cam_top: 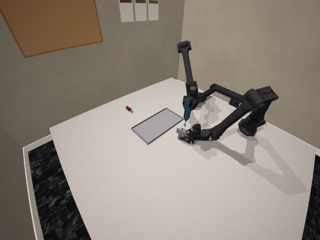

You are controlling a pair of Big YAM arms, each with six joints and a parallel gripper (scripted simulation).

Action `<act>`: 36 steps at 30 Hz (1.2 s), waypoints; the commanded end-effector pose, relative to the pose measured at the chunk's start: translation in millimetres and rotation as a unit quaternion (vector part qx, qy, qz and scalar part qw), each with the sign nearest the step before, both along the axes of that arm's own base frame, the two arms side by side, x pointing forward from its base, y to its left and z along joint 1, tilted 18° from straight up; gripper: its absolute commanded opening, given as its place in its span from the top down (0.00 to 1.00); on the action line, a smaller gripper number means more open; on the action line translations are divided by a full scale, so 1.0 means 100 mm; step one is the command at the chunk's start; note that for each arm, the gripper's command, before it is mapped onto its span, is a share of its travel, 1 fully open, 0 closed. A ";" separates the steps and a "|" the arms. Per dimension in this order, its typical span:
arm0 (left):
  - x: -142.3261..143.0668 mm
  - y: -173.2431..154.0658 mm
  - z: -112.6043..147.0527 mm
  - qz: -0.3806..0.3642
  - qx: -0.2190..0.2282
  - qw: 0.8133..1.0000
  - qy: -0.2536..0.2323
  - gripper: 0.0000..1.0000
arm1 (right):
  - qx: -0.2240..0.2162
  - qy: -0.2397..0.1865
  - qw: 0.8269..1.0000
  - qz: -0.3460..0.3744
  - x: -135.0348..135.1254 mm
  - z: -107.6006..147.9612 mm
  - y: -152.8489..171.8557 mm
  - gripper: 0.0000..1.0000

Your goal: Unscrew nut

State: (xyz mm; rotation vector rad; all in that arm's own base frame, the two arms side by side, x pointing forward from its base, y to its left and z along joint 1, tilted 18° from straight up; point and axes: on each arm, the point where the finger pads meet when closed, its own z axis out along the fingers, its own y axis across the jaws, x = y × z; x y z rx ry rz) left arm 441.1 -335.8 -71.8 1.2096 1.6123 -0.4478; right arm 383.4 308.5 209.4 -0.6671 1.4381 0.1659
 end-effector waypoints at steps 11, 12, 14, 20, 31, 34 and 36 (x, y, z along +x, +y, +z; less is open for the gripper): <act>0.05 -0.05 0.06 -0.002 -0.005 1.000 -0.008 0.41 | 0.039 -0.033 0.999 0.008 0.09 0.54 0.25 0.58; 0.05 -0.05 0.06 -0.002 -0.005 1.000 -0.008 0.41 | 0.041 -0.035 0.999 0.008 0.09 0.56 0.26 0.58; 0.05 -0.05 0.06 -0.002 -0.005 1.000 -0.008 0.41 | 0.043 -0.038 0.998 0.009 0.09 0.57 0.26 0.58; 0.05 -0.05 0.06 -0.002 -0.005 1.000 -0.008 0.41 | 0.043 -0.038 0.998 0.008 0.06 0.58 0.23 0.58; 0.05 -0.05 0.06 -0.002 -0.005 1.000 -0.008 0.41 | 0.030 -0.024 0.999 0.009 -0.09 0.41 0.13 0.58; 0.05 -0.05 0.06 -0.002 -0.005 1.000 -0.008 0.41 | 0.034 -0.029 0.999 0.009 -0.07 0.47 0.15 0.58; 0.05 -0.05 0.06 -0.002 -0.005 1.000 -0.008 0.41 | 0.023 -0.017 1.000 0.008 -0.16 0.29 0.06 0.58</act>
